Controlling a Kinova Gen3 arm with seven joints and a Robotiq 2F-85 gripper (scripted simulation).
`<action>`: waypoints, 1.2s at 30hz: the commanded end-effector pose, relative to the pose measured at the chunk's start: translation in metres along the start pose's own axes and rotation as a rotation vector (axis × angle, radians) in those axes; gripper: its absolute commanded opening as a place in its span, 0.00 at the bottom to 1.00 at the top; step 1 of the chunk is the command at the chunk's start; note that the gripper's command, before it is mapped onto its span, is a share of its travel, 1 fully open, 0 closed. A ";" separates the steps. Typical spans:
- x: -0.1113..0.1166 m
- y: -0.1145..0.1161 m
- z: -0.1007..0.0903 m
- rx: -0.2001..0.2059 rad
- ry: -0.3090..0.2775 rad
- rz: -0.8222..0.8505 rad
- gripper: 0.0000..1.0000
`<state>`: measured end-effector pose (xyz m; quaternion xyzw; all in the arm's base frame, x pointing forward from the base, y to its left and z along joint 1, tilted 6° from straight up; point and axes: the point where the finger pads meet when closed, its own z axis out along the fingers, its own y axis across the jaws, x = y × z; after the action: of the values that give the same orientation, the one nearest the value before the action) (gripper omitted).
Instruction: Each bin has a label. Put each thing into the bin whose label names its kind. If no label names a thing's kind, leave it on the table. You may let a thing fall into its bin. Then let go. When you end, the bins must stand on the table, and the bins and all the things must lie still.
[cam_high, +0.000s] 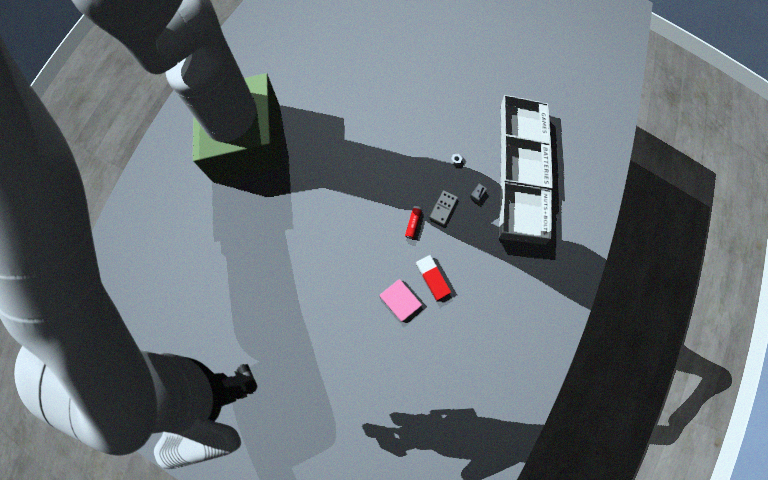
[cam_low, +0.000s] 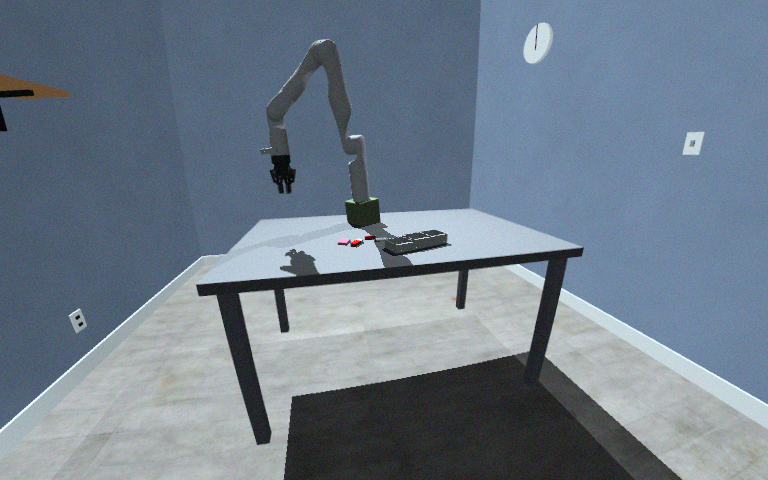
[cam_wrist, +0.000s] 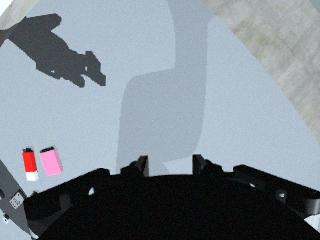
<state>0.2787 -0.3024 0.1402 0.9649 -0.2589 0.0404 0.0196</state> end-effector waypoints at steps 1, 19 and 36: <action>0.001 -0.025 0.002 0.005 -0.002 -0.153 0.09; -0.006 -0.102 0.009 0.018 -0.038 -0.919 0.09; -0.024 -0.171 0.013 0.035 -0.061 -1.639 0.09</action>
<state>0.3445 -0.1492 0.1222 0.8763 0.4812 -0.0077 0.0219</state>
